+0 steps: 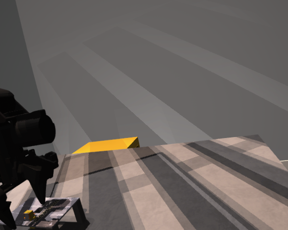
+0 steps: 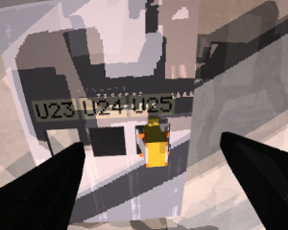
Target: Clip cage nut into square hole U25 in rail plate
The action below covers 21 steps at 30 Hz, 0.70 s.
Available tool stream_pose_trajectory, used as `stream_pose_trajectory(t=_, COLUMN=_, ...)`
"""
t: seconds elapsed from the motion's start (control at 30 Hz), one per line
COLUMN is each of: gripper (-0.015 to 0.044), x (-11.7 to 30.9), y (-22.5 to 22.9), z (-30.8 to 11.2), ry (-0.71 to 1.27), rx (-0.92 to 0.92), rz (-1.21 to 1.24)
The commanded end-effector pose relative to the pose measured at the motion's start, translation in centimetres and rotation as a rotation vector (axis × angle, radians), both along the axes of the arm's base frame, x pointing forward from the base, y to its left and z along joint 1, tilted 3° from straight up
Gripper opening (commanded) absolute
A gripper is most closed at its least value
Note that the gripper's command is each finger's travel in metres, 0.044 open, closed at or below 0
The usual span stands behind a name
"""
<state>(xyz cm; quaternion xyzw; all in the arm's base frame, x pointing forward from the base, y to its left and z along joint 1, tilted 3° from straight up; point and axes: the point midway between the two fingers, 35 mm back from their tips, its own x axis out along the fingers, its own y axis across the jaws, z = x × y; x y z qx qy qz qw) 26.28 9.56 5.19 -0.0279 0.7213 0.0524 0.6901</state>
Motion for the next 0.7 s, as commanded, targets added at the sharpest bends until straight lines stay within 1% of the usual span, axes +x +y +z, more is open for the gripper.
stream_pose_trajectory(t=0.0, gripper=0.044, x=0.0, y=0.0, z=0.3, ry=-0.001, rx=0.0, rz=0.0)
stream_pose_trajectory(t=0.1, gripper=0.044, x=0.1, y=-0.1, z=3.9, ry=-0.014, rx=0.0, rz=-0.003)
stream_pose_trajectory(t=0.17, gripper=0.044, x=0.1, y=-0.2, z=5.0, ry=-0.018, rx=-0.001, rz=-0.004)
stream_pose_trajectory(t=0.67, gripper=0.044, x=0.1, y=-0.2, z=5.0, ry=-0.018, rx=-0.001, rz=-0.004)
